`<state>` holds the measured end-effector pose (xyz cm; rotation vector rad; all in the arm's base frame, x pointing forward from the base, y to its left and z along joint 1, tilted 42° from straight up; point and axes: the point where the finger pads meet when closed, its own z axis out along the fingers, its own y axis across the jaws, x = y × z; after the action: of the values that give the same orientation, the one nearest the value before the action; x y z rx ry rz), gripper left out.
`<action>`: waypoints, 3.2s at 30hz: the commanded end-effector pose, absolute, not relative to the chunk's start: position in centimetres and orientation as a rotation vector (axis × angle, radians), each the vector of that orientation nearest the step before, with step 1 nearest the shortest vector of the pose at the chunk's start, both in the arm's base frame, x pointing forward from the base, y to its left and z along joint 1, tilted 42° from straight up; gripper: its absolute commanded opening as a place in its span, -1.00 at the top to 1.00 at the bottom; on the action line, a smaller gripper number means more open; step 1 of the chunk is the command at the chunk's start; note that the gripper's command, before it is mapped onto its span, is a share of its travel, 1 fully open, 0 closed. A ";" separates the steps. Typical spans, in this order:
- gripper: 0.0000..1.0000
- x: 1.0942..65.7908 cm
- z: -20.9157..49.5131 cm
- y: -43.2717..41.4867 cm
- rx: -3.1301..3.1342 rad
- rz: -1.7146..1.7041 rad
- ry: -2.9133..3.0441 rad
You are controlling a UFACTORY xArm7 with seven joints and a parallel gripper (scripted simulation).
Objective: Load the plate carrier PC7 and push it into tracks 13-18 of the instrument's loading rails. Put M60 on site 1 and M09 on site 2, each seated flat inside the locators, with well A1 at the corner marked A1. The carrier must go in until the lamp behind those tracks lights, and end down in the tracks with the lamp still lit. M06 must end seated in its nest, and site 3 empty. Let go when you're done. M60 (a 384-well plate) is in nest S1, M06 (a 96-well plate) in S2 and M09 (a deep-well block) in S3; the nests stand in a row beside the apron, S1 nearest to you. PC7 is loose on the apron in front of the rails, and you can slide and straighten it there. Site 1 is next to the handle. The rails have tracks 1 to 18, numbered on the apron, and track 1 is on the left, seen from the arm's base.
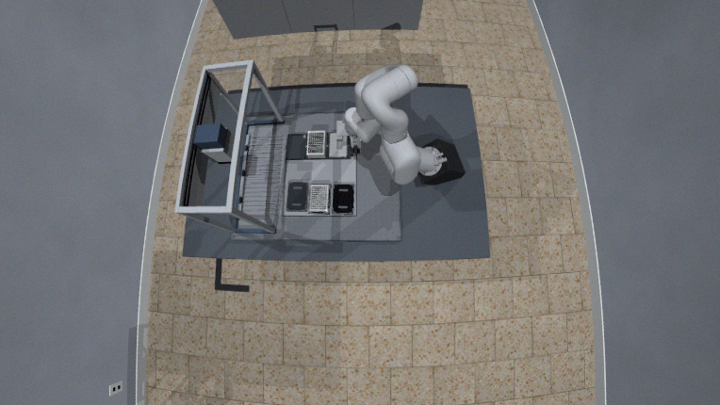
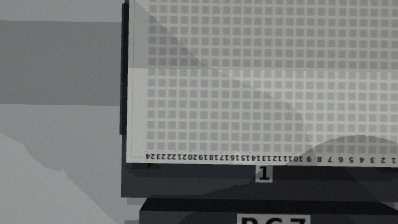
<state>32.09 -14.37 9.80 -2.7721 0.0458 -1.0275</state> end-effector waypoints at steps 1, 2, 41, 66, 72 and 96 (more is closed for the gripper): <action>-0.63 32.4 10.1 -14.6 -2.774 -1.034 0.048; -0.63 32.5 10.2 -14.6 -2.773 -1.034 0.048; -0.63 35.2 12.5 -14.9 -2.773 -1.034 0.048; -0.63 36.7 13.8 -15.1 -2.773 -1.034 0.048; -0.63 37.2 14.2 -15.1 -2.773 -1.034 0.048; -0.63 38.7 15.5 -15.3 -2.773 -1.035 0.048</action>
<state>38.50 -15.17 15.24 -2.7725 0.0462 -1.0273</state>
